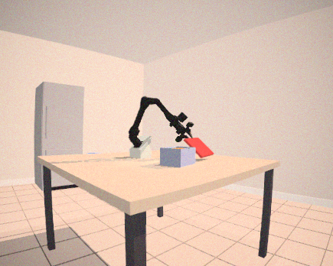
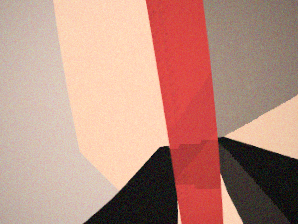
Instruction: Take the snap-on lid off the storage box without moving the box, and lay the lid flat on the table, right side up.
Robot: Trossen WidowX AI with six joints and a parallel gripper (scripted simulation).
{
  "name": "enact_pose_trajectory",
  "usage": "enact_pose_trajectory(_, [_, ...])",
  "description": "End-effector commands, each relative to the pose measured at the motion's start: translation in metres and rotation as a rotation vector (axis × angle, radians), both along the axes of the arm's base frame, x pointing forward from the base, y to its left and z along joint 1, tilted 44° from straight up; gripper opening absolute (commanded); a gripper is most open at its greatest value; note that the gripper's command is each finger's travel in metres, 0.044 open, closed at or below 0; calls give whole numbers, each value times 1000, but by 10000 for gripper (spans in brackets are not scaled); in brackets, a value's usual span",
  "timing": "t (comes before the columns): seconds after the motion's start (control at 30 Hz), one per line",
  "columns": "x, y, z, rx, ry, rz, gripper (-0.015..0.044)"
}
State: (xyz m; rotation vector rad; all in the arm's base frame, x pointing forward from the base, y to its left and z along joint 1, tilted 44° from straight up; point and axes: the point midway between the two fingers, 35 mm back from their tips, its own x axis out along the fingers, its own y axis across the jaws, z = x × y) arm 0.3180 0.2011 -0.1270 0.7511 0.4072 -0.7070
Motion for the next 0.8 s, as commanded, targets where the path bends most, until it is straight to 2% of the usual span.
enact_pose_trajectory(0.0, [0, 0, -2, 2, -2, 7, 0])
enact_pose_trajectory(0.77, [-2, -13, -16, 1, -3, 7, 0])
